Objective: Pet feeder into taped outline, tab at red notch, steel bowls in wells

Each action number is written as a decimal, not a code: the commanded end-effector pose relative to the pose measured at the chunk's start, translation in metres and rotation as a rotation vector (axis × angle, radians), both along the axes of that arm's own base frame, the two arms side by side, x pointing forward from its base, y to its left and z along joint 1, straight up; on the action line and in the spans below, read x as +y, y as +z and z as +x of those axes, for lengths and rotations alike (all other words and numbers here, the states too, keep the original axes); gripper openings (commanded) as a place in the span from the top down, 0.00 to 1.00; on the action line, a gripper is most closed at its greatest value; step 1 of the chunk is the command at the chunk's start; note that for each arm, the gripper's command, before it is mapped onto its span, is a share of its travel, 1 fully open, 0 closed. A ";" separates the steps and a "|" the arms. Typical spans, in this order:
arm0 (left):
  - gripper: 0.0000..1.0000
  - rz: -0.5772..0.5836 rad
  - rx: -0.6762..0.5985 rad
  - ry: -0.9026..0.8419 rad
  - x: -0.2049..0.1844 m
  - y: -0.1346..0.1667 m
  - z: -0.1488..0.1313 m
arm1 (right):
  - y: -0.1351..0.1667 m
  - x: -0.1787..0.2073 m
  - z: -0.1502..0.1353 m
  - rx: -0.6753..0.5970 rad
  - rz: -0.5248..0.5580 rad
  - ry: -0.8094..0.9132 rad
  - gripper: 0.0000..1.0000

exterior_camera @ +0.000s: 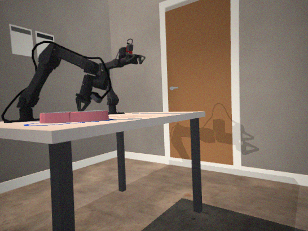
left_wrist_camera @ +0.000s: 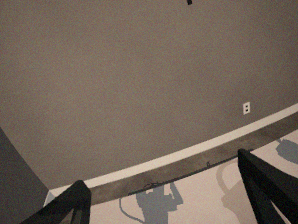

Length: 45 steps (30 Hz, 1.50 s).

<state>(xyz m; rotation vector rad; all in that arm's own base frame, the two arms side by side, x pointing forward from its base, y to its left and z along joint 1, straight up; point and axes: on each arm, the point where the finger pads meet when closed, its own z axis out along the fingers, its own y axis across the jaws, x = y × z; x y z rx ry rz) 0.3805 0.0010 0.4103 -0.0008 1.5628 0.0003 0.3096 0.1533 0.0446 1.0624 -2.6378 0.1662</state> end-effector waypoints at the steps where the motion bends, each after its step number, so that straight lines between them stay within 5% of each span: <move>1: 0.00 -0.011 -0.046 -0.008 -0.002 0.013 -0.003 | 0.002 -0.014 0.011 -0.050 0.006 0.117 0.84; 22: 0.00 -0.011 -0.046 -0.008 -0.002 0.013 -0.003 | 0.002 -0.050 0.013 -0.043 0.000 0.337 0.84; 35: 0.00 -0.011 -0.046 -0.008 -0.002 0.013 -0.003 | 0.001 -0.086 0.025 -0.043 -0.004 0.617 0.84; 45: 0.00 -0.011 -0.046 -0.008 -0.002 0.013 -0.003 | -0.016 -0.077 0.011 0.023 -0.005 0.578 0.84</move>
